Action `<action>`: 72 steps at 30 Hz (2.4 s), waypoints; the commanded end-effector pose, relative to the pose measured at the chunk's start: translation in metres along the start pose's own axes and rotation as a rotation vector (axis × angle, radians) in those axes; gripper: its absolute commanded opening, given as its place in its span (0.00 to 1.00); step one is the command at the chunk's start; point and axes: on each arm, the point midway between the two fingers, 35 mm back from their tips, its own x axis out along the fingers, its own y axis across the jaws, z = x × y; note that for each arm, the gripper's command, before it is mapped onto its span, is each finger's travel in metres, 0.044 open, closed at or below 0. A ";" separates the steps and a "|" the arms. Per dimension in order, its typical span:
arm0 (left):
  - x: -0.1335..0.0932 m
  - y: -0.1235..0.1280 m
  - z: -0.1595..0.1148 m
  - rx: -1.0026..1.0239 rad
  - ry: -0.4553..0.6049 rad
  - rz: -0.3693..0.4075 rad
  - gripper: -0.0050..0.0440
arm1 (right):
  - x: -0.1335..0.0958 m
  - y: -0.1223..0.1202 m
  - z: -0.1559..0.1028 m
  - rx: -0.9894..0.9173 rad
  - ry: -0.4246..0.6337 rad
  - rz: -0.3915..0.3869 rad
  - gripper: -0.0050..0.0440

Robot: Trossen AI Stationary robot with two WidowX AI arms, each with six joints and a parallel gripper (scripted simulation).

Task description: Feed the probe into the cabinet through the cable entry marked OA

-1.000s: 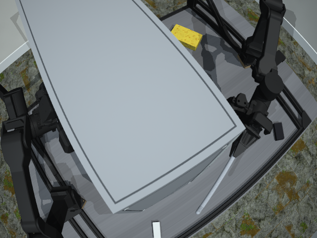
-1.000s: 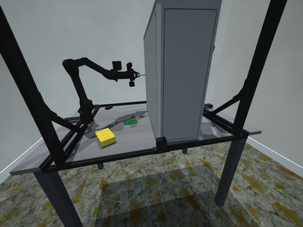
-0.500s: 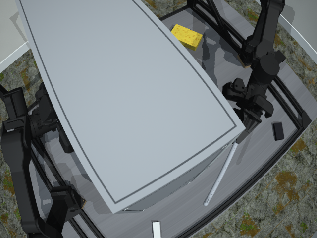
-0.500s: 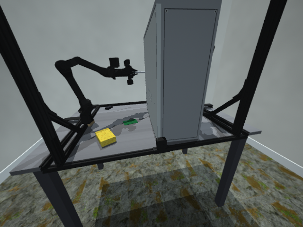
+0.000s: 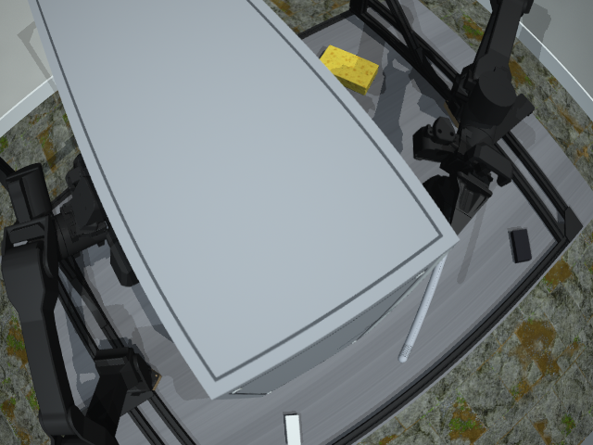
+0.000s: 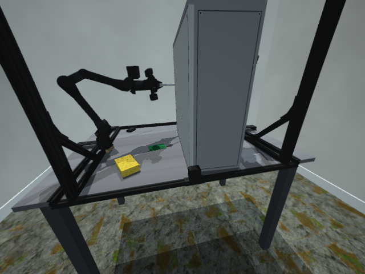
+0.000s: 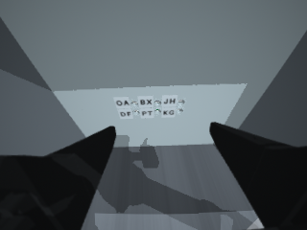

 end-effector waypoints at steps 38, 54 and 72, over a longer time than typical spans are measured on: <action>-0.090 0.005 0.032 0.000 0.061 0.103 0.10 | 0.000 -0.001 0.001 0.004 -0.003 -0.002 1.00; -0.110 -0.024 0.048 -0.038 0.032 0.096 0.10 | 0.000 -0.001 0.001 0.004 -0.003 -0.002 1.00; -0.135 -0.063 0.064 -0.082 -0.015 0.075 0.10 | 0.000 -0.001 0.001 0.004 -0.003 -0.002 1.00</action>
